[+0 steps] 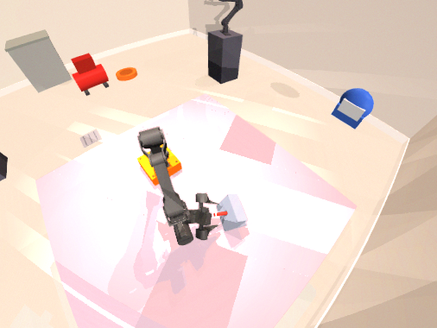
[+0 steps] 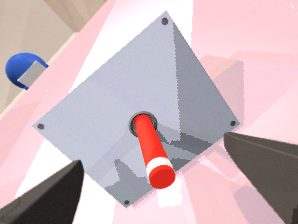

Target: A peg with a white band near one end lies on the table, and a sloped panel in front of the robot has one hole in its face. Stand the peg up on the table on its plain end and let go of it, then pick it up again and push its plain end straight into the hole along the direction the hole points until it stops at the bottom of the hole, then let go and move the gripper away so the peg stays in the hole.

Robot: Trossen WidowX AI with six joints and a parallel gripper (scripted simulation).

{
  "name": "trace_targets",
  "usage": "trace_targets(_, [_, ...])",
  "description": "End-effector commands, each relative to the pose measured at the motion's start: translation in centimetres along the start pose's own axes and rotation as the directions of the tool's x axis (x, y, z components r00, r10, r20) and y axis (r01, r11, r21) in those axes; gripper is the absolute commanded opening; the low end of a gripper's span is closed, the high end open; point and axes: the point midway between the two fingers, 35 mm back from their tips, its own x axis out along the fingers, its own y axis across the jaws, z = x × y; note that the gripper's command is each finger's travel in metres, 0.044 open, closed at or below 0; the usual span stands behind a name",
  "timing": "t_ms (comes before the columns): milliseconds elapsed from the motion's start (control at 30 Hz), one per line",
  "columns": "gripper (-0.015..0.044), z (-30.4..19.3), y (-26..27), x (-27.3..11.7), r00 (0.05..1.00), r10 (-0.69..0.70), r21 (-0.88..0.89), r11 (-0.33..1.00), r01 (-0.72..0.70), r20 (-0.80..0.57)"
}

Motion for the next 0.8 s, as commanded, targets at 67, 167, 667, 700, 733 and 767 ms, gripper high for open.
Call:
trace_targets(67, [0.044,0.2,-0.2,-1.0,1.0,-0.001,-0.01,1.0,0.001,0.003])
trace_targets(167, [0.044,0.1,-0.2,-1.4,1.0,-0.001,-0.01,1.0,0.001,0.002])
trace_targets(667, [0.044,-0.1,-0.5,-3.4,1.0,-0.002,-0.008,1.0,0.002,-0.001])
trace_targets(700, [0.044,-0.2,-0.5,-3.5,1.0,-0.002,-0.008,1.0,0.002,-0.001])
trace_targets(733, [0.044,-0.2,-0.5,-3.6,1.0,-0.002,-0.008,1.0,0.002,-0.001])
trace_targets(767, [0.044,-0.2,-0.5,-3.8,1.0,-0.002,-0.007,1.0,0.002,-0.001])
